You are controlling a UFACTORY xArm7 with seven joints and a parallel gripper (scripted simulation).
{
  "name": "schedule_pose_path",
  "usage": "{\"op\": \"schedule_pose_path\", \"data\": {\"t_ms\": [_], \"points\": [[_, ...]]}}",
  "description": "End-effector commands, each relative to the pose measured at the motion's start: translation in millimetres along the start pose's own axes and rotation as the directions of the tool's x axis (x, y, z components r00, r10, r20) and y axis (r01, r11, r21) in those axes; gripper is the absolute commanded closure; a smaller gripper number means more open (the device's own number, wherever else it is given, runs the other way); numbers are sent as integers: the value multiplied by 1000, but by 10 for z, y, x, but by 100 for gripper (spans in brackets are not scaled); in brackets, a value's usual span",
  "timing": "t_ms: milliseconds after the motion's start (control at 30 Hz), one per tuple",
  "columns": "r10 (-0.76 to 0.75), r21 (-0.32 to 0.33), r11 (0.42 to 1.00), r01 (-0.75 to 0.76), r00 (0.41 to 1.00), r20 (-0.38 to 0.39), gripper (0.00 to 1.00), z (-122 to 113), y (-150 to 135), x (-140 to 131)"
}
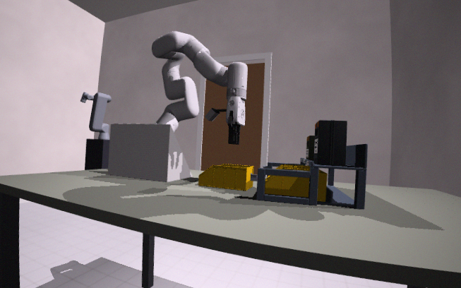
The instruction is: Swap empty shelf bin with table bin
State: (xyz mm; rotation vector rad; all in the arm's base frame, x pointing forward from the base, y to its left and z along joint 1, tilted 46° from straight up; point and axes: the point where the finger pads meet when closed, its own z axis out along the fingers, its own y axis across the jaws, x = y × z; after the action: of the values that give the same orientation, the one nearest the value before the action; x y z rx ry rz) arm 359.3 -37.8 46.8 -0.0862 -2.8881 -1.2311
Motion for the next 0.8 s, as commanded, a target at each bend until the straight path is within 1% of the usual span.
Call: {"op": "schedule_pose_path", "data": {"t_ms": [0,233,667,767], "points": [[0,2,1000,0,1000,3,74,8,-6,-11],[0,2,1000,0,1000,3,74,61,-6,-11],[0,2,1000,0,1000,3,74,299,-7,-12],[0,2,1000,0,1000,3,74,320,-7,-12]]}}
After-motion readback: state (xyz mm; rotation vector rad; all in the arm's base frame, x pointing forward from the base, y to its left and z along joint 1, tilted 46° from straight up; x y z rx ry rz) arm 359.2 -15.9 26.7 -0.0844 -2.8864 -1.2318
